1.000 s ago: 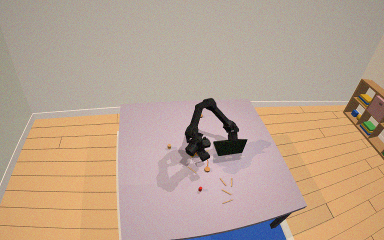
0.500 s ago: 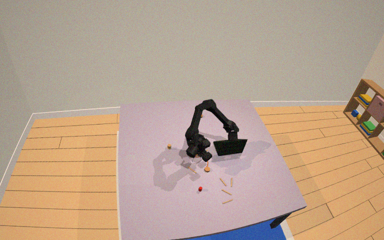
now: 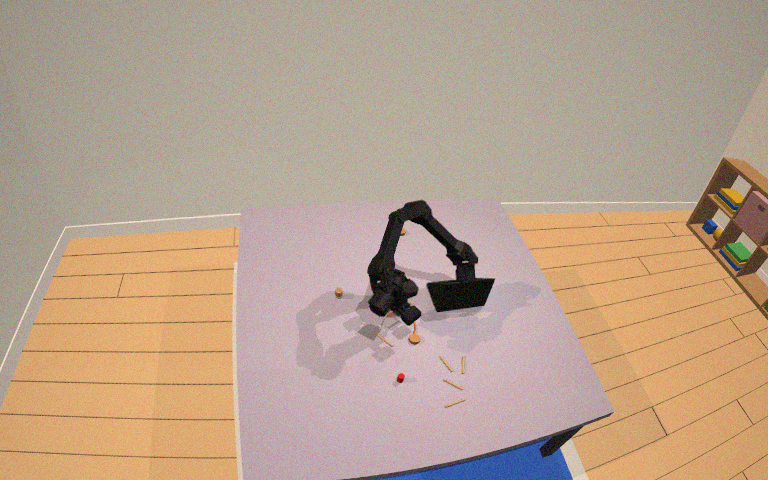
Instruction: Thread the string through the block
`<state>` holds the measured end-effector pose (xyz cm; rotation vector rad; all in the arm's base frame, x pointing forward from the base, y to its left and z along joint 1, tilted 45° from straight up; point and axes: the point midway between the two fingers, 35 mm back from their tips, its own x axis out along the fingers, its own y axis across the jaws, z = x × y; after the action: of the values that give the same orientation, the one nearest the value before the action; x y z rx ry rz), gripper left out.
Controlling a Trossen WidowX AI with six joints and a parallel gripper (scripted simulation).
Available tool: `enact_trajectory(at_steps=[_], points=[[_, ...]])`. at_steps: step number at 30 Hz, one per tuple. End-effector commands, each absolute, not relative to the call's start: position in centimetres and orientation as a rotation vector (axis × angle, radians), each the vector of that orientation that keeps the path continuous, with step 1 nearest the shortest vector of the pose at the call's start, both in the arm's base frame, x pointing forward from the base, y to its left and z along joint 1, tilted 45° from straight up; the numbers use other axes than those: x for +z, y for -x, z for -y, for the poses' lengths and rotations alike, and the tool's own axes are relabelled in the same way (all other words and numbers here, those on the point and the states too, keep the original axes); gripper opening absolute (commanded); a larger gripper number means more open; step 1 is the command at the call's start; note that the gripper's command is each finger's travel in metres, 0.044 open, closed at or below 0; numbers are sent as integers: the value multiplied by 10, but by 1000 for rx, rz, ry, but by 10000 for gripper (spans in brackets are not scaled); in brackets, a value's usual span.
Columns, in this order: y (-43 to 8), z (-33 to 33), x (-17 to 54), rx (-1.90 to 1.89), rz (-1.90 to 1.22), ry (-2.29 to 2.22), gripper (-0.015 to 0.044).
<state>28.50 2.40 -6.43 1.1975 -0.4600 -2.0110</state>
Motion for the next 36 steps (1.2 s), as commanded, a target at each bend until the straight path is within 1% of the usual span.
enact_trajectory(at_steps=[1, 36], points=[[-291, -25, -65, -2002, 453, -1202, 0], [-333, -35, -76, -1964, 409, -1265, 0]])
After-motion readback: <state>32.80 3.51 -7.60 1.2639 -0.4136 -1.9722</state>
